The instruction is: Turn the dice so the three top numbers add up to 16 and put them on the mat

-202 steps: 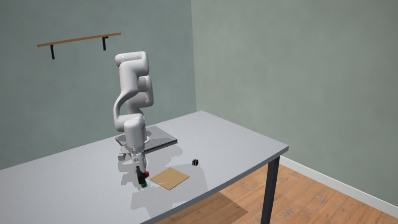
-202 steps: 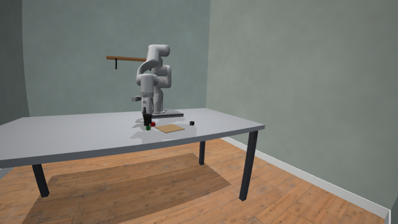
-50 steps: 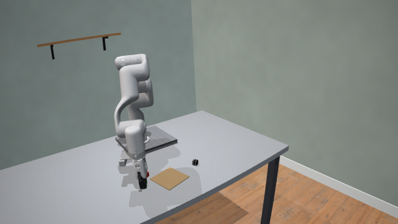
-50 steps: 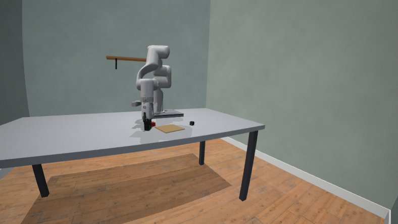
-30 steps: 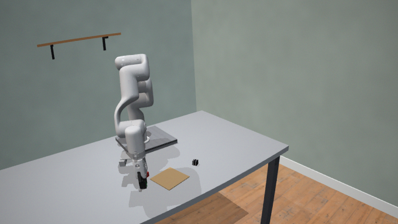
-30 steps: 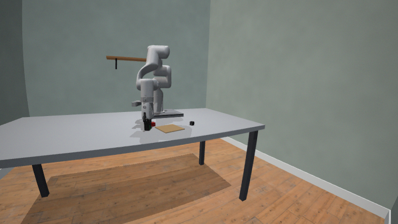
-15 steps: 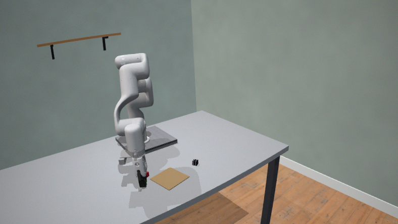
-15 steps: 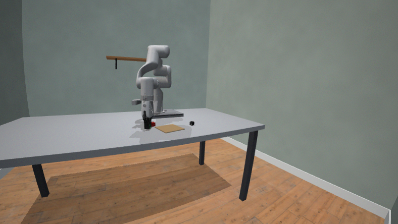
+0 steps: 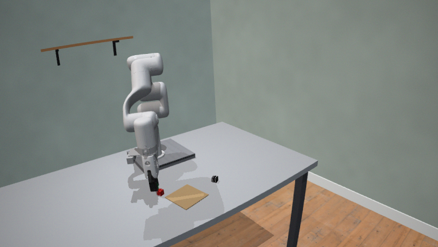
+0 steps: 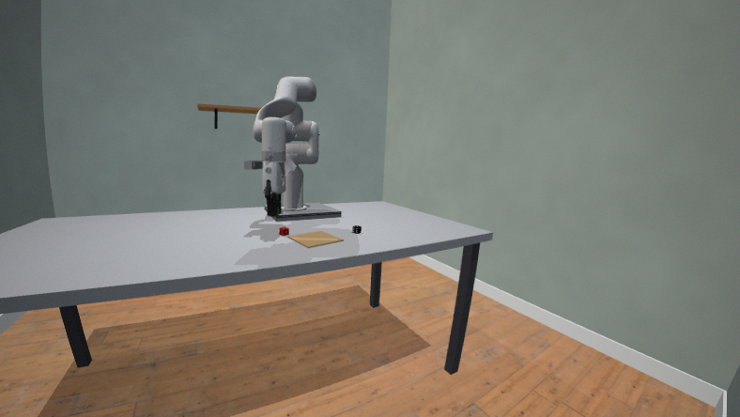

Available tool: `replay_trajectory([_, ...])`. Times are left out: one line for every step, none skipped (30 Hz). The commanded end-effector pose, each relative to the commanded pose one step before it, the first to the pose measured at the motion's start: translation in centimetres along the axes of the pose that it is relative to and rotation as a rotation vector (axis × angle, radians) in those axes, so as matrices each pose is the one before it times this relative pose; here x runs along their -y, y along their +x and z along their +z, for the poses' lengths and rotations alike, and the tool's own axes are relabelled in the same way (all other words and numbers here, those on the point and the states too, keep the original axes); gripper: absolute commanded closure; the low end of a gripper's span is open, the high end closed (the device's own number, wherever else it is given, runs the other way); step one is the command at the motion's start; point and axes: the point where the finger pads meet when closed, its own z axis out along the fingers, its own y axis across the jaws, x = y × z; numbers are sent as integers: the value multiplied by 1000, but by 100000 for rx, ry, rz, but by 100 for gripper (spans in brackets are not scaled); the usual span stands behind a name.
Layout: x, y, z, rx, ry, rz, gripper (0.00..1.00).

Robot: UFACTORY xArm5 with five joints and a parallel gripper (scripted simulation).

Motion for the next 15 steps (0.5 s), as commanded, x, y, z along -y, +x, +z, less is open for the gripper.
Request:
replay_trajectory([-18,-3,-1163,-5,-46,2,79])
replay_trajectory([0,0,0,0,0,0,79])
replay_trajectory([0,0,-43,0,0,0,79])
replay_trajectory([0,0,-7,0,0,0,79])
replay_trajectory([0,0,0,0,0,0,79])
replay_trajectory([0,0,0,0,0,0,79])
replay_trajectory([0,0,0,0,0,0,79])
replay_trajectory([0,0,0,0,0,0,79])
replay_trajectory([0,0,0,0,0,0,79])
replay_trajectory([0,0,0,0,0,0,79])
replay_trajectory([-90,-149,-11,-8,0,-496,79])
replay_trajectory([-511,-828,-60,-45,2,-2791,79])
replay_trajectory([-1057,-1676,-109,-94,3,-5742,79])
replay_trajectory([-1461,-2303,-119,-132,1,-8038,79])
replay_trajectory([0,0,0,0,0,0,79])
